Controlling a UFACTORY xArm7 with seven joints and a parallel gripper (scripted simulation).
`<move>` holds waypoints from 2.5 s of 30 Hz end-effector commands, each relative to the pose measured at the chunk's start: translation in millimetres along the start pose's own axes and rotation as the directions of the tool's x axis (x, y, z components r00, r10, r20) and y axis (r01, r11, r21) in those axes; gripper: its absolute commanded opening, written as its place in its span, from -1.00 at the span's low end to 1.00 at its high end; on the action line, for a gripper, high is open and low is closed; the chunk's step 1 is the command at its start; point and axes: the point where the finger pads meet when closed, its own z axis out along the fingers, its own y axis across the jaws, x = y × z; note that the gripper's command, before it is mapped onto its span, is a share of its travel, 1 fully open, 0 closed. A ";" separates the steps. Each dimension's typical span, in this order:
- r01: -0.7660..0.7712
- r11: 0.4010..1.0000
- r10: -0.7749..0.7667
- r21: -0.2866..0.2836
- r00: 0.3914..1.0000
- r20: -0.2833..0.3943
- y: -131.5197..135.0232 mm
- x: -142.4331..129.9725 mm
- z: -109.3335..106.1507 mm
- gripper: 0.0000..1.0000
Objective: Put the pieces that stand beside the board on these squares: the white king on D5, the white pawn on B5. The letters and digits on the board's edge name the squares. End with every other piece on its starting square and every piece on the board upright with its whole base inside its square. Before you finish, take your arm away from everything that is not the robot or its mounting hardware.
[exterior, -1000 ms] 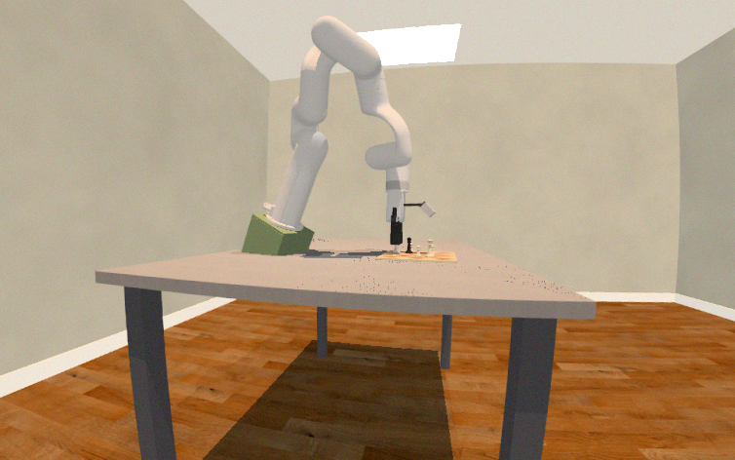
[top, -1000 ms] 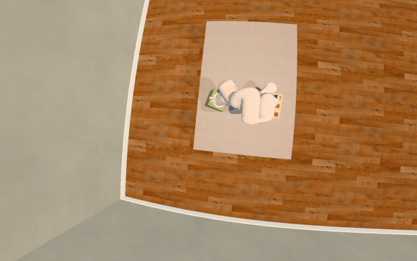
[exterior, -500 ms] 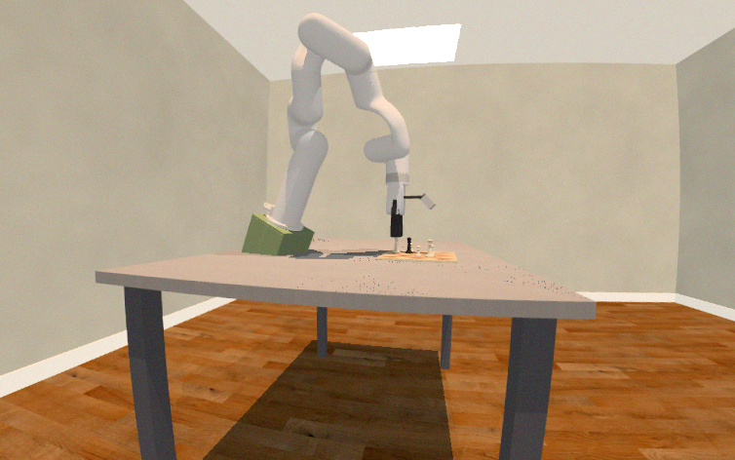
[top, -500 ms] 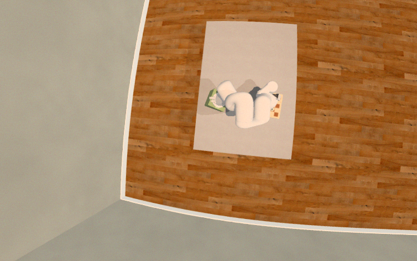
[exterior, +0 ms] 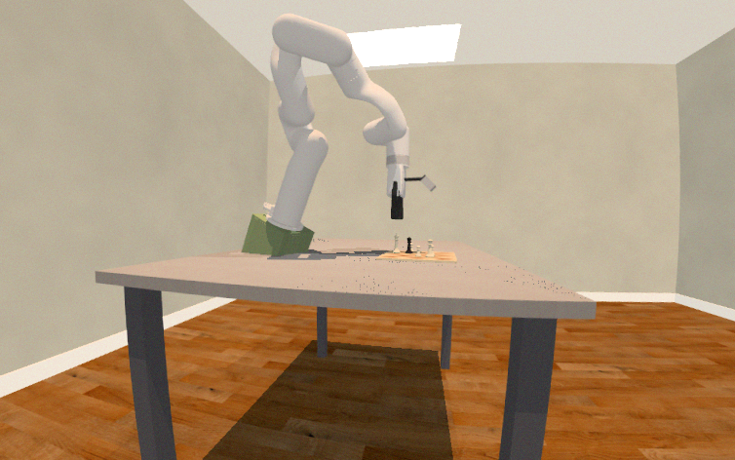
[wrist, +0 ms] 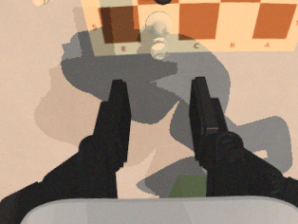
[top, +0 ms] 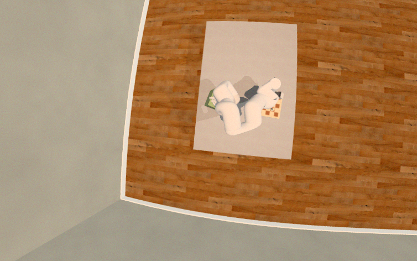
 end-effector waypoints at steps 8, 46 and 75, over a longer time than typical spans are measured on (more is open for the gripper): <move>0.000 1.000 0.000 -0.001 1.000 0.000 0.9 -0.1 -9.2 1.00; -0.266 0.964 0.266 -0.006 0.964 -0.008 -2.0 4.3 -9.3 1.00; -1.000 0.021 1.000 0.013 0.021 0.000 -28.7 26.1 -4.7 1.00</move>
